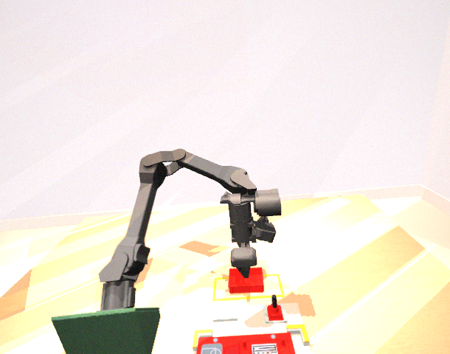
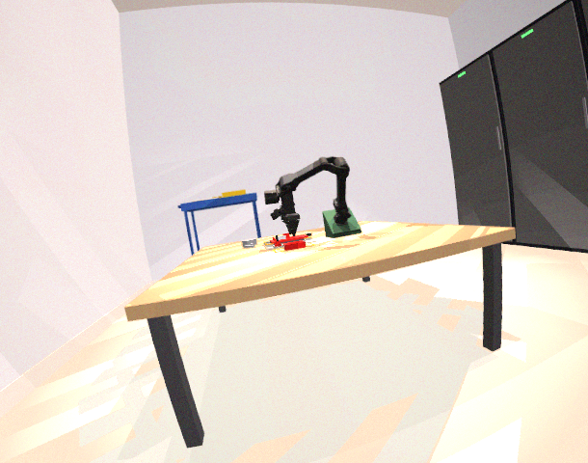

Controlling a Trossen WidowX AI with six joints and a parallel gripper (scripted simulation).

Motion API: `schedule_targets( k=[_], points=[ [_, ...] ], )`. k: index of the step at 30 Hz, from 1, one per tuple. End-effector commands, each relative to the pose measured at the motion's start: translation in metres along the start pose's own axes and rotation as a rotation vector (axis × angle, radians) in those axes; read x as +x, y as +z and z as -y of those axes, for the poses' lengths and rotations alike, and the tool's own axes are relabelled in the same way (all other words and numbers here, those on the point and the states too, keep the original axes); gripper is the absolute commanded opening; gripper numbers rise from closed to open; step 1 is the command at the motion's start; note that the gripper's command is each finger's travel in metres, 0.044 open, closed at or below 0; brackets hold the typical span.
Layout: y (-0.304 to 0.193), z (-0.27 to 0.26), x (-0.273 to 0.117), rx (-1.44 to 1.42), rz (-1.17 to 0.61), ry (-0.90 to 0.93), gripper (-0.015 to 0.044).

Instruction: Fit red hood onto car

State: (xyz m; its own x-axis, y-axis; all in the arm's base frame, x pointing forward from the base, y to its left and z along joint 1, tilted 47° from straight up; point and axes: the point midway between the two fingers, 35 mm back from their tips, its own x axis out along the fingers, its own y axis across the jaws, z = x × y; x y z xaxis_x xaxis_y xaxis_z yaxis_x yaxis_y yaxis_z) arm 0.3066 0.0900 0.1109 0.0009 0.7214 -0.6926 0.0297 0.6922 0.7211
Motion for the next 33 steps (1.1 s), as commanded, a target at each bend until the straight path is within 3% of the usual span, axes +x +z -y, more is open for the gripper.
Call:
schedule_targets(
  k=[1,33],
  points=[
    [-0.002,0.001,0.006,0.012,-0.007,0.006,0.044],
    [-0.003,0.0,0.033,0.012,-0.007,0.01,0.044]
  ],
)
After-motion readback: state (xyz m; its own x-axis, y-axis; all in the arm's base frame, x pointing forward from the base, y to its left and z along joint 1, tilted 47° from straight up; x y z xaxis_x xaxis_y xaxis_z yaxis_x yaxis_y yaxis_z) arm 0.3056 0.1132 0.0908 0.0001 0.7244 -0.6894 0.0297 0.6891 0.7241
